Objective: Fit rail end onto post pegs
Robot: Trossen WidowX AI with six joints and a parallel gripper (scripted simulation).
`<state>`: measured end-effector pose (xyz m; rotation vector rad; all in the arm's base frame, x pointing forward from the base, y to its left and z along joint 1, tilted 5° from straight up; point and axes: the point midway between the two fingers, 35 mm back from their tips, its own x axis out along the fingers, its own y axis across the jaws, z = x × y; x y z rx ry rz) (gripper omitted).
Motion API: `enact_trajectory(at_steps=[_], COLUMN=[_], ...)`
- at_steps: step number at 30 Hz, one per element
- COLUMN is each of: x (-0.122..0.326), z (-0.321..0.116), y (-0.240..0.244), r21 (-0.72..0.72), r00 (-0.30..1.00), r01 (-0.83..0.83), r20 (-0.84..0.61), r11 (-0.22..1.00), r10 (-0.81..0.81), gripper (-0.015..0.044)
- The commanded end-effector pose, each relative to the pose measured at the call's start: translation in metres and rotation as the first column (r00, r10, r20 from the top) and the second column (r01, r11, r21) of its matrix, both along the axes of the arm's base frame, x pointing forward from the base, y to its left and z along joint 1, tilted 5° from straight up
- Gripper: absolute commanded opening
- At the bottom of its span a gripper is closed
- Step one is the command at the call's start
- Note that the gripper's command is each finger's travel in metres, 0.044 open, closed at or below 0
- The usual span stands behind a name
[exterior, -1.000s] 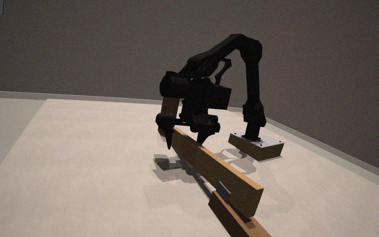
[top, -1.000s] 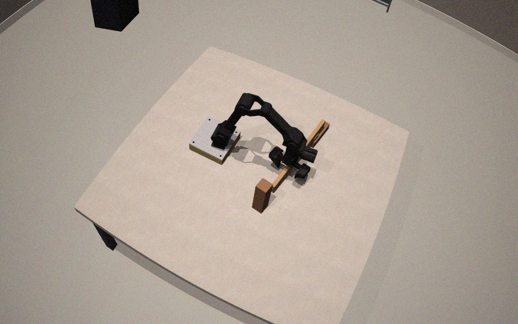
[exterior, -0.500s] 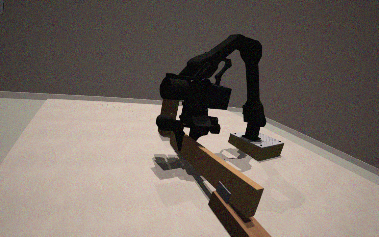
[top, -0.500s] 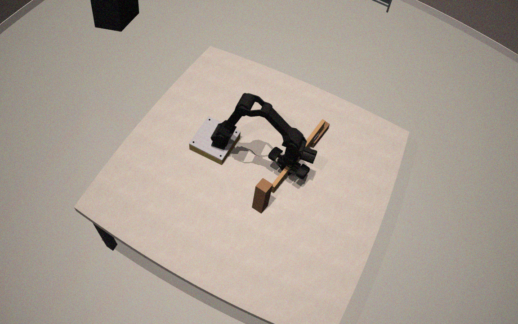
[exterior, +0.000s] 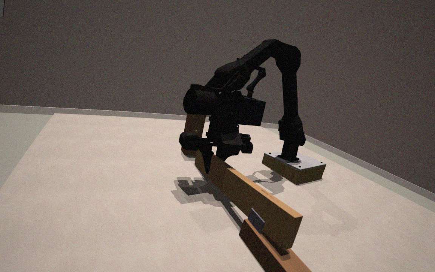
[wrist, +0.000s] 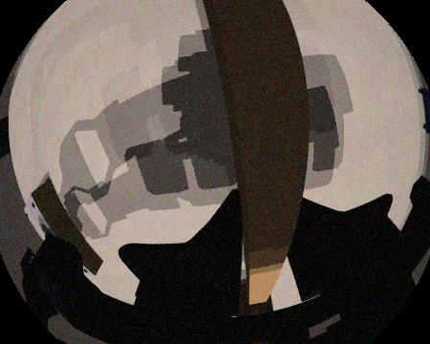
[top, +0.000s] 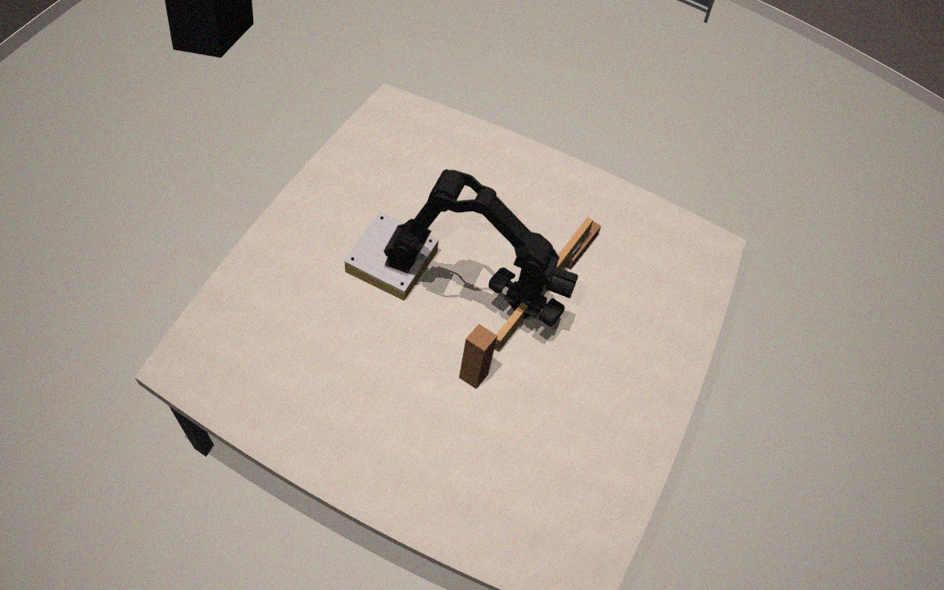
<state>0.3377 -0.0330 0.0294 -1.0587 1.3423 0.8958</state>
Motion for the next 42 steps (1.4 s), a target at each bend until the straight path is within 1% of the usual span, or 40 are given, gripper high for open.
enact_trajectory(at_steps=[1, 42], x=[0.0, 0.003], z=[-0.001, 0.02], y=[-0.001, 0.001], r21=[-0.004, -0.004], r00=[1.0, 1.0], r01=[-0.003, -0.003], r20=[-0.001, -0.001], r11=[1.0, 1.0], r10=[0.003, 0.003], gripper=[0.0, 0.0])
